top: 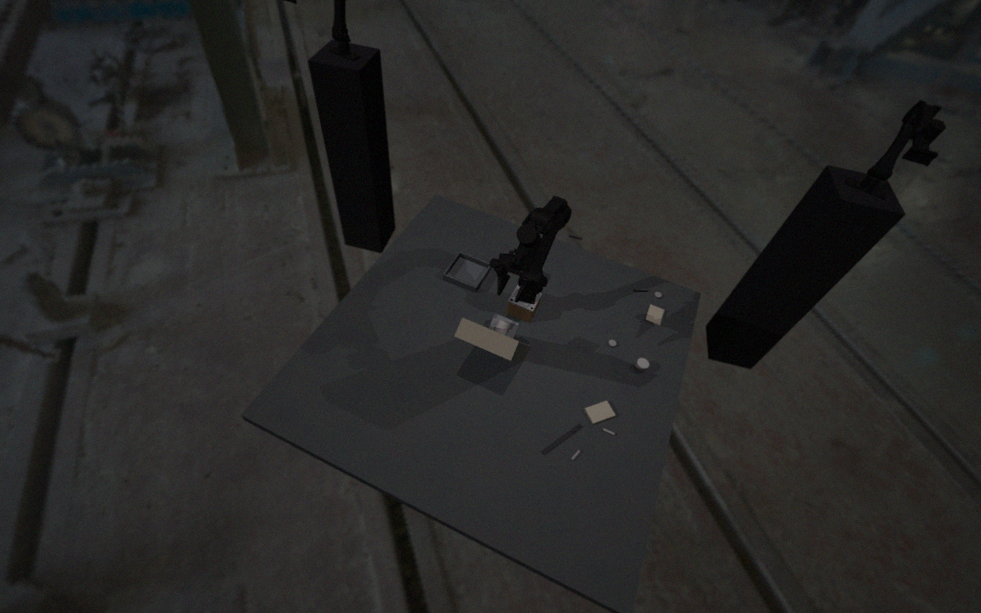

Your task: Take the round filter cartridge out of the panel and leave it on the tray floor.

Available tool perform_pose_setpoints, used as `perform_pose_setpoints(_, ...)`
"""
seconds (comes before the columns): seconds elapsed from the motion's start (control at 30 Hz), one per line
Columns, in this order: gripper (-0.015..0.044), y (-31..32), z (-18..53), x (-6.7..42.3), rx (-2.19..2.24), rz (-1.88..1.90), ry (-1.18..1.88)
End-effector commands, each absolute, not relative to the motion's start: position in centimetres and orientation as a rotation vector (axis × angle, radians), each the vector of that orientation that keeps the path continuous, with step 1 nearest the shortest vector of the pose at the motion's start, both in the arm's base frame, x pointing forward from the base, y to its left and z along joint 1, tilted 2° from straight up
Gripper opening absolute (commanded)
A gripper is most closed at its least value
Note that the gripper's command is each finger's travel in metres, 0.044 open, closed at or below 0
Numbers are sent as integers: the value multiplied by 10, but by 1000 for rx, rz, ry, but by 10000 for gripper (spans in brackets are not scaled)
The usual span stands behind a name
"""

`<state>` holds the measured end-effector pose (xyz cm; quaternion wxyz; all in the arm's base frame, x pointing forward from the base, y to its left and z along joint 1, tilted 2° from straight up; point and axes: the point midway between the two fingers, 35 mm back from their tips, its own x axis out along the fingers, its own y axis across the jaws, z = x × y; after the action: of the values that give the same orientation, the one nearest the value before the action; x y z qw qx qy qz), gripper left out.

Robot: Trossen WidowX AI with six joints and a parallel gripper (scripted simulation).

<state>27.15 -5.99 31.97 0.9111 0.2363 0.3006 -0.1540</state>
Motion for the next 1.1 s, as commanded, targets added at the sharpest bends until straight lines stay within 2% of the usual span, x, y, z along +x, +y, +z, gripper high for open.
perform_pose_setpoints(0.0,305,-56,264,263,327,-273,833)
perform_pose_setpoints(0.17,305,-49,211,241,121,-163,1051)
perform_pose_setpoints(1.07,305,-52,177,261,121,-163,1049)
